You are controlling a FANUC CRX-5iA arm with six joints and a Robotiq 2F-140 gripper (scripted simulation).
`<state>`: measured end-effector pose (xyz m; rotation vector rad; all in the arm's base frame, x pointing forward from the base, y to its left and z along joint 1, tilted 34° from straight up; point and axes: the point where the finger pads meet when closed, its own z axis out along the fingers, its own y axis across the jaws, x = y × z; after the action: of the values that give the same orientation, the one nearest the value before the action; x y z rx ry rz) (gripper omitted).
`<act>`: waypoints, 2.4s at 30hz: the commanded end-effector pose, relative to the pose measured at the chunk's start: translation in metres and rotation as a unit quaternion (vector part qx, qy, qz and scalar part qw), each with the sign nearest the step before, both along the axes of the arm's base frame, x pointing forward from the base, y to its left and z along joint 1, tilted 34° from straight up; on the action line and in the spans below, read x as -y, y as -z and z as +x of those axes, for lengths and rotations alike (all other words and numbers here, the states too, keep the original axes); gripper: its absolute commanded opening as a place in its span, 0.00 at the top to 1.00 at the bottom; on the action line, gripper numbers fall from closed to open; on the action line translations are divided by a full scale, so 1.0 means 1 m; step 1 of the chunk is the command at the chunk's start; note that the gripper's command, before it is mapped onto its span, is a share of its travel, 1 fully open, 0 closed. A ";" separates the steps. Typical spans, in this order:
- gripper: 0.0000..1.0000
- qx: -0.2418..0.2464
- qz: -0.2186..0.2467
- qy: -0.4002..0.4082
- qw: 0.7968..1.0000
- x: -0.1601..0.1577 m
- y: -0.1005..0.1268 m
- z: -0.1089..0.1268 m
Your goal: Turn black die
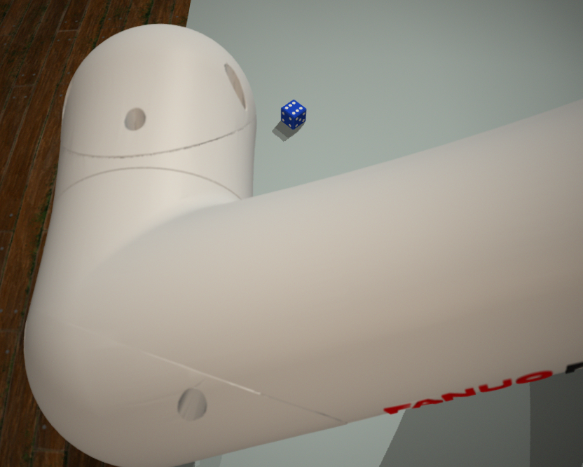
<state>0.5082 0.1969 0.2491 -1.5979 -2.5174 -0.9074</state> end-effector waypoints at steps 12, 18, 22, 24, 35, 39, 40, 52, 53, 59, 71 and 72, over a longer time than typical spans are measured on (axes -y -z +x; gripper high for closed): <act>0.76 0.000 0.000 0.000 1.000 -0.006 0.010 0.004; 0.76 0.000 0.000 0.000 1.000 -0.006 0.010 0.004; 0.76 0.000 0.000 0.000 1.000 -0.006 0.010 0.004; 0.76 0.000 0.000 0.000 1.000 -0.006 0.010 0.004; 0.76 0.000 0.000 0.000 1.000 -0.006 0.010 0.004; 0.76 0.000 0.000 0.000 1.000 -0.006 0.010 0.004; 0.76 0.000 0.000 0.000 1.000 -0.006 0.010 0.004; 0.76 0.000 0.000 0.000 1.000 -0.006 0.011 0.004; 0.76 0.000 0.000 0.000 1.000 -0.006 0.011 0.004; 0.76 0.000 0.000 0.000 1.000 -0.007 0.012 0.005; 0.76 0.000 0.000 0.000 1.000 -0.008 0.013 0.005; 0.76 0.000 0.000 0.000 1.000 -0.008 0.013 0.005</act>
<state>0.5131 0.2049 0.2357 -1.5982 -2.5176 -0.9077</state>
